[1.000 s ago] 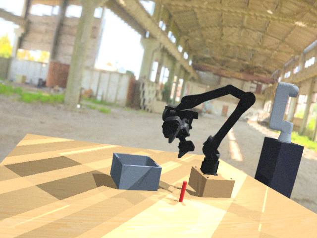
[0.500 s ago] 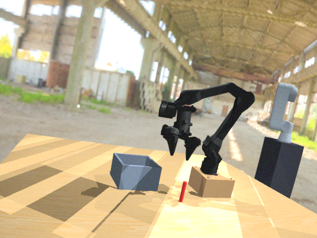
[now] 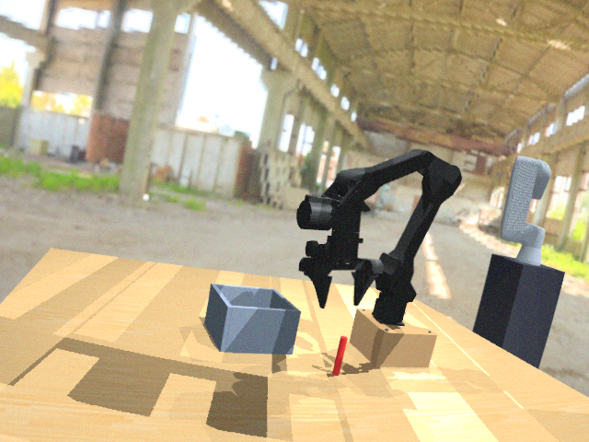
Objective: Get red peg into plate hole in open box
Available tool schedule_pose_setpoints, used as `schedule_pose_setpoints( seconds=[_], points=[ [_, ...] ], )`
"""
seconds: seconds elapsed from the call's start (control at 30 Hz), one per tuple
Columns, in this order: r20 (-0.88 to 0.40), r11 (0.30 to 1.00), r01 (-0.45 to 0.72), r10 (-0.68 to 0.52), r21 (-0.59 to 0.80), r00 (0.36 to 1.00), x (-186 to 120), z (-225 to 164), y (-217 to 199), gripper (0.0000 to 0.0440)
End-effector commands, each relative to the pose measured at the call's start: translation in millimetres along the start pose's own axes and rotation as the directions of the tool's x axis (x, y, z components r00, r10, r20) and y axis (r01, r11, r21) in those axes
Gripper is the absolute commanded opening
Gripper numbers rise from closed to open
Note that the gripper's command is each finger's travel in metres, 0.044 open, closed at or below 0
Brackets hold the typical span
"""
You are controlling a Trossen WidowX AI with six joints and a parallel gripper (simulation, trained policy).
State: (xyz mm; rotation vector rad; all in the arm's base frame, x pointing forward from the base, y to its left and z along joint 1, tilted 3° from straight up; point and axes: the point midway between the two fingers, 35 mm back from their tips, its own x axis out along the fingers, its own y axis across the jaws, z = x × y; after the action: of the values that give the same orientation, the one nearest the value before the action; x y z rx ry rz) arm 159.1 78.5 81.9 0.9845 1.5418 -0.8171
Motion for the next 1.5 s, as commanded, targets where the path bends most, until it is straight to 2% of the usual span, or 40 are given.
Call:
schedule_pose_setpoints(
  seconds=[0.0,0.4,0.73,0.83,1.0,1.43,1.47],
  points=[
    [0.045,1.000,0.021,-0.021,0.014,0.999,7,-5,1,0.0440],
    [0.152,0.999,0.007,0.001,-0.049,0.988,47,-24,9,0.0440],
    [0.179,0.992,-0.060,0.080,-0.115,0.981,85,-32,18,0.0440],
    [0.180,0.990,-0.070,0.091,-0.123,0.979,93,-34,20,0.0427],
    [0.173,0.991,-0.065,0.085,-0.118,0.981,102,-36,20,0.0335],
    [0.113,0.992,-0.014,0.028,-0.124,0.993,104,-38,22,0.0002],
    [0.122,0.991,-0.021,0.038,-0.132,0.992,102,-37,24,0.0002]
  ],
)
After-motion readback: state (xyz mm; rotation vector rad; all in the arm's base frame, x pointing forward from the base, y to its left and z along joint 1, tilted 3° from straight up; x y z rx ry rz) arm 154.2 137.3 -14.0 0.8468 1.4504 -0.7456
